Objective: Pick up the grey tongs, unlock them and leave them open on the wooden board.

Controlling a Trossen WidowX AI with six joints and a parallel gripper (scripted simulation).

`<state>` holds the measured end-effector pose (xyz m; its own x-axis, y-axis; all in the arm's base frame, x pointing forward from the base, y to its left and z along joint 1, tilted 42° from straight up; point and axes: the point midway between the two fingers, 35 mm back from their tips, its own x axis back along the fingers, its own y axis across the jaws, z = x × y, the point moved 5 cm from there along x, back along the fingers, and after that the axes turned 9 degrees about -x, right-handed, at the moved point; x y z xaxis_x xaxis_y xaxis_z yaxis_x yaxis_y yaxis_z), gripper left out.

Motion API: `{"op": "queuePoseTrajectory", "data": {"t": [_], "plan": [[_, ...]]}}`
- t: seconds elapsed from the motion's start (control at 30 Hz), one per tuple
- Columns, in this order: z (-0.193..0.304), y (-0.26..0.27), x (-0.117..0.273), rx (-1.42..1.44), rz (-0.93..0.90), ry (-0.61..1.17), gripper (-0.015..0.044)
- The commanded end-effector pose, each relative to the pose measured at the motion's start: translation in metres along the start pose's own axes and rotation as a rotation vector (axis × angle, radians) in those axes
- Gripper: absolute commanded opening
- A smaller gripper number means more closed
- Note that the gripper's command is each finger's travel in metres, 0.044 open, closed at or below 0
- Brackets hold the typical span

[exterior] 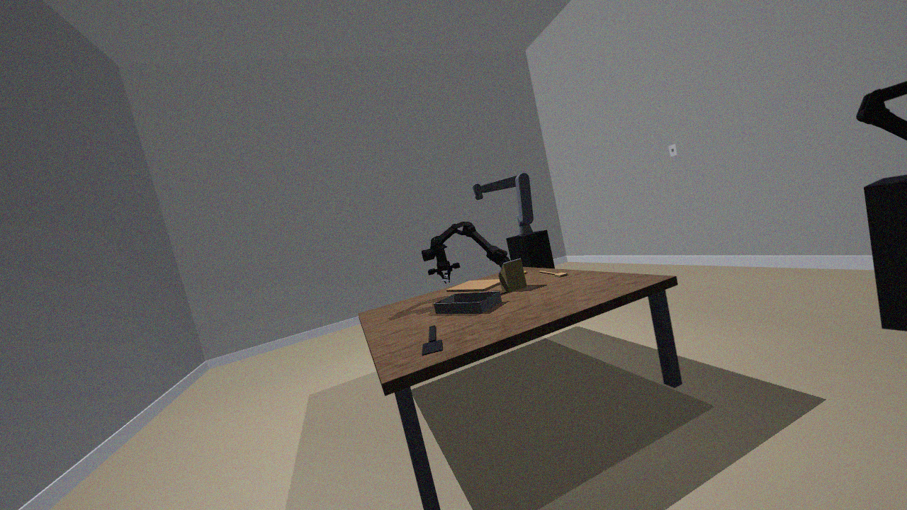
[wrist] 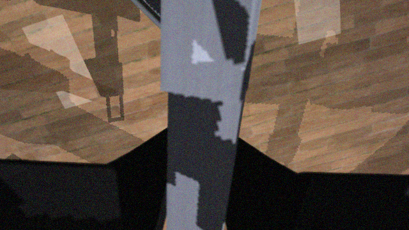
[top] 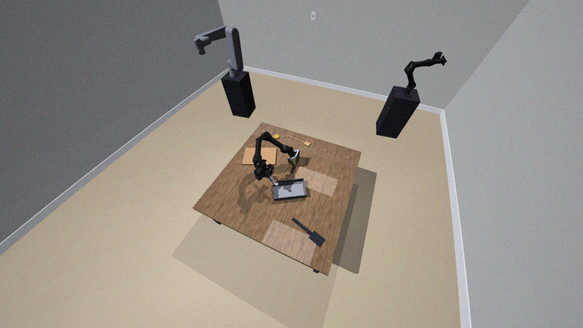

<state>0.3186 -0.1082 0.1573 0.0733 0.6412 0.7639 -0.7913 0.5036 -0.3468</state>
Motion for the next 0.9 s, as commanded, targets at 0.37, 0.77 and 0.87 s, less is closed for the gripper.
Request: {"op": "queuePoseTrajectory", "data": {"t": [0.37, 0.77, 0.87], "plan": [[0.075, -0.010, 0.014, 0.274, 0.019, 0.031, -0.0150], [0.090, -0.011, 0.010, 0.031, 0.009, 0.019, -0.0150], [0.098, -0.011, 0.008, -0.103, 0.003, 0.014, -0.0150]]}}
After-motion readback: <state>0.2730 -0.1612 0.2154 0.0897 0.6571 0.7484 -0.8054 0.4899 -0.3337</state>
